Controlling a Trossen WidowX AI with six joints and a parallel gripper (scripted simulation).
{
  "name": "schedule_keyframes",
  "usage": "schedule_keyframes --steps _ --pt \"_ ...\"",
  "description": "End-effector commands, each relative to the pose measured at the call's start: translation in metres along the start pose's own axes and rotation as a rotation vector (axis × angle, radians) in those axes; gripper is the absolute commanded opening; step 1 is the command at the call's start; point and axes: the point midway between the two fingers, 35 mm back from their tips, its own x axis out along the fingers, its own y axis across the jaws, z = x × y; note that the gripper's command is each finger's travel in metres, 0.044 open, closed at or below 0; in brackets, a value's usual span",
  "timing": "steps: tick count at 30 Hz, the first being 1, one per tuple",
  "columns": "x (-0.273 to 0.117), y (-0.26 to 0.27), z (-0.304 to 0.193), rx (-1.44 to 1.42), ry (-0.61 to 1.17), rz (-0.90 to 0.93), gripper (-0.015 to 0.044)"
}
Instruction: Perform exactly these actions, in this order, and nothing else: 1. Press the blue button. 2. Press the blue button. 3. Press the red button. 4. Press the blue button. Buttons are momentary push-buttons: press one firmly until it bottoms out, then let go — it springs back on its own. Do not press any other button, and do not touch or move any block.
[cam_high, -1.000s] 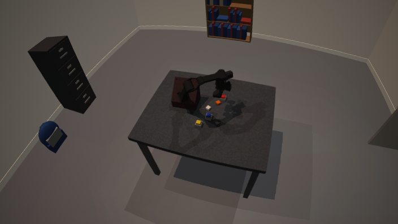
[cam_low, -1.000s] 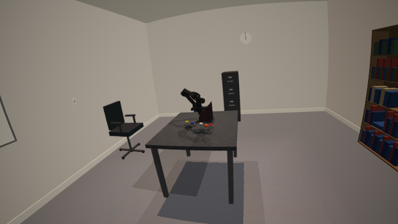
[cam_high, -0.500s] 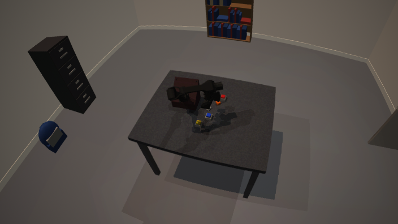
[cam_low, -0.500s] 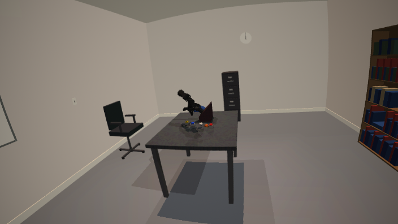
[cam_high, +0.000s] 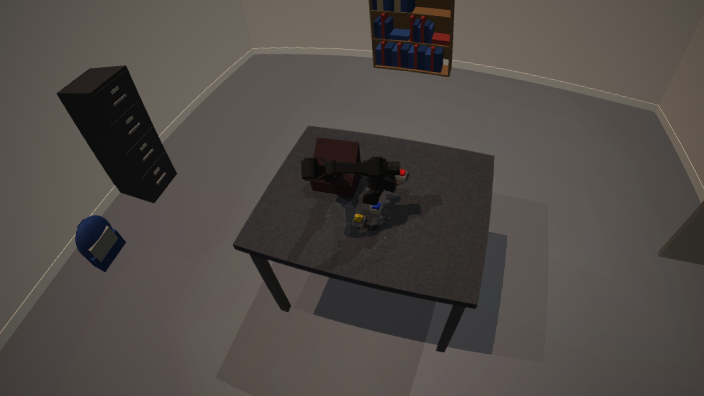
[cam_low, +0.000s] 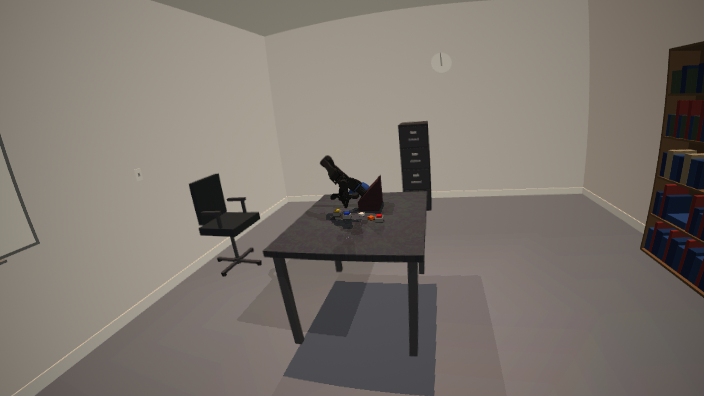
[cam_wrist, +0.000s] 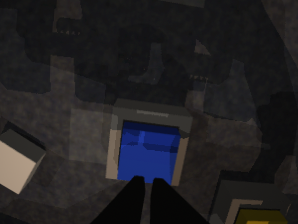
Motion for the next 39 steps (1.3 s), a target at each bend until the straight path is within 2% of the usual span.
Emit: schedule_keyframes --steps 1,20,39 --pt "0.007 -0.001 -0.002 -0.003 0.002 -0.005 0.0020" --pt "0.037 -0.002 -0.002 -0.002 0.001 -0.006 0.0020" --pt "0.038 -0.002 -0.002 -0.002 0.001 -0.007 0.0020"
